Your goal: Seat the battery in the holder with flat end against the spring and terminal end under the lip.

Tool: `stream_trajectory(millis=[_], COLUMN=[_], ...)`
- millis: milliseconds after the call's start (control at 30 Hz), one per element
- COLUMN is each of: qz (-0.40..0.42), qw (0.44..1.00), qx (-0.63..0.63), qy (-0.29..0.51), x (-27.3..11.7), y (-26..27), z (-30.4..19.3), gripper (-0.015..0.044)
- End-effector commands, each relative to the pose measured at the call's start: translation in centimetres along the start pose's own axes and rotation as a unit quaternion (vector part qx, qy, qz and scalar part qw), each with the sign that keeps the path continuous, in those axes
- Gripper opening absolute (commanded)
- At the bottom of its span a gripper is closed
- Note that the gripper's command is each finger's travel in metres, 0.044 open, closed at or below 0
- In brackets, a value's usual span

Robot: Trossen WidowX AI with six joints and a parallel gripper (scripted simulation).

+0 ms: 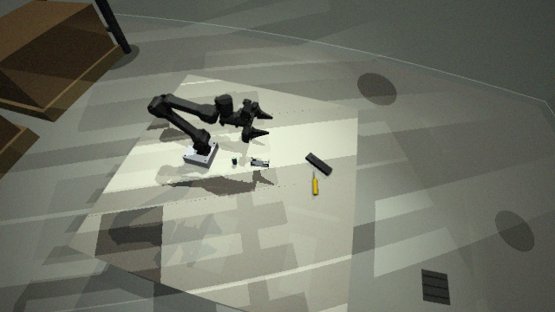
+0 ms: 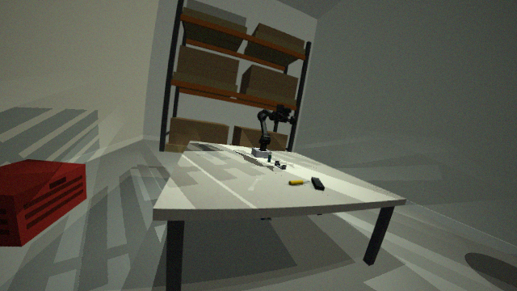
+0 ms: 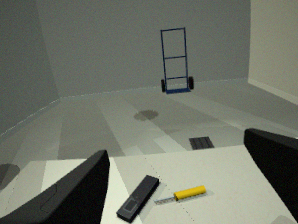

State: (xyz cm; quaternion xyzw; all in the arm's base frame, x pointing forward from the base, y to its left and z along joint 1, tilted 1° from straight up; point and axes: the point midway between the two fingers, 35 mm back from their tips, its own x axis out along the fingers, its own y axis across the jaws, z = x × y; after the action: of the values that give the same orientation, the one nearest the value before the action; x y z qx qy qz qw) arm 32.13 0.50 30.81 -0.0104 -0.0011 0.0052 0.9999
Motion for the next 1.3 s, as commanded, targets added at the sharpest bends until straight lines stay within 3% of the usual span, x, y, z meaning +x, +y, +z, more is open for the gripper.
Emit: stream_trajectory(millis=[0, 167, 267, 467, 633, 1100, 1267], qz=[0.001, 0.021, 0.023, 0.01, -0.013, -0.017, -0.017], qw=[1.0, 0.973, 0.926, 0.828, 0.729, 0.717, 0.717], qx=[0.001, 0.032, 0.043, 0.045, 0.033, 0.031, 0.031], qy=[0.008, 0.228, 0.373, 0.559, 0.683, 0.696, 0.696], x=[0.1, -0.4, -2.9, -8.6, -13.9, -14.5, -14.1], y=[0.1, 1.8, 2.8, 3.5, 3.5, 3.4, 3.6], z=[-0.3, -9.0, -14.0, -18.9, -20.3, -20.5, -23.7], gripper=[0.0374, 0.0242, 0.0164, 0.0006, 0.0, 0.0, 0.0])
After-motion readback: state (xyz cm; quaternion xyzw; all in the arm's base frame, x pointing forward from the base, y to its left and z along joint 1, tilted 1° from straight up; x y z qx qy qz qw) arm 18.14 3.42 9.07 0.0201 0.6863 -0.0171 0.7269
